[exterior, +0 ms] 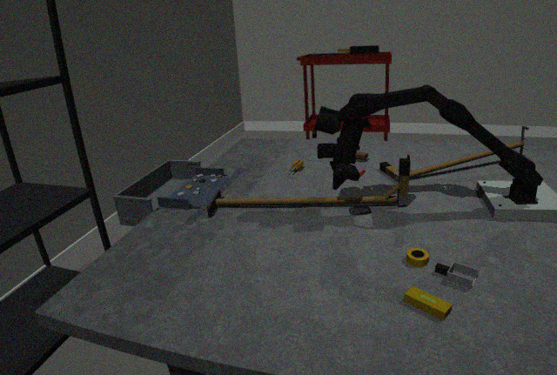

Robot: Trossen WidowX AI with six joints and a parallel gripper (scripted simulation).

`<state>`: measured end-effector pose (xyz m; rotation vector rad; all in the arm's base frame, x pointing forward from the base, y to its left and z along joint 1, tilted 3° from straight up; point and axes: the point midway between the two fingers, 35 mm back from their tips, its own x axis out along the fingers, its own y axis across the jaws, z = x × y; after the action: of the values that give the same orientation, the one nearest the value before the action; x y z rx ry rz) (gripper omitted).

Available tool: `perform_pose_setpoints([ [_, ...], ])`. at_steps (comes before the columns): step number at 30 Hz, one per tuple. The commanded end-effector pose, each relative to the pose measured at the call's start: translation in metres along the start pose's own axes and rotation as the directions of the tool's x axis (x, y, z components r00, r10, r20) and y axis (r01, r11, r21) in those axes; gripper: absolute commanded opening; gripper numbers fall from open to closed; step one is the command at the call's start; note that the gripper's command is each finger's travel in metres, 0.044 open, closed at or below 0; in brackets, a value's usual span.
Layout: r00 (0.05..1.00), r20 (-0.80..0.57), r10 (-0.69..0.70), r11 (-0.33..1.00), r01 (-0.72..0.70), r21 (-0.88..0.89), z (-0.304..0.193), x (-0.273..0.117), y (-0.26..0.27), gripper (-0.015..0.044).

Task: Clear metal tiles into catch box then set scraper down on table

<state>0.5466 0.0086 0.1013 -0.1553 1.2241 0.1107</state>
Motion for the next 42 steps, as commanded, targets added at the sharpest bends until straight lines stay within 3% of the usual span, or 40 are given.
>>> perform_pose_setpoints([
  [1, 1.000, 0.000, 0.000, 1.000, 0.000, 0.000, 0.000, 0.000, 0.000, 0.0000],
  [28, 1.000, 0.000, 0.000, 1.000, 0.000, 0.000, 0.000, 0.000, 0.000, 0.0000],
  [42, 0.995, 0.095, -0.036, 0.999, 0.035, 0.008, 0.007, -0.049, 0.001, 0.0368],
])
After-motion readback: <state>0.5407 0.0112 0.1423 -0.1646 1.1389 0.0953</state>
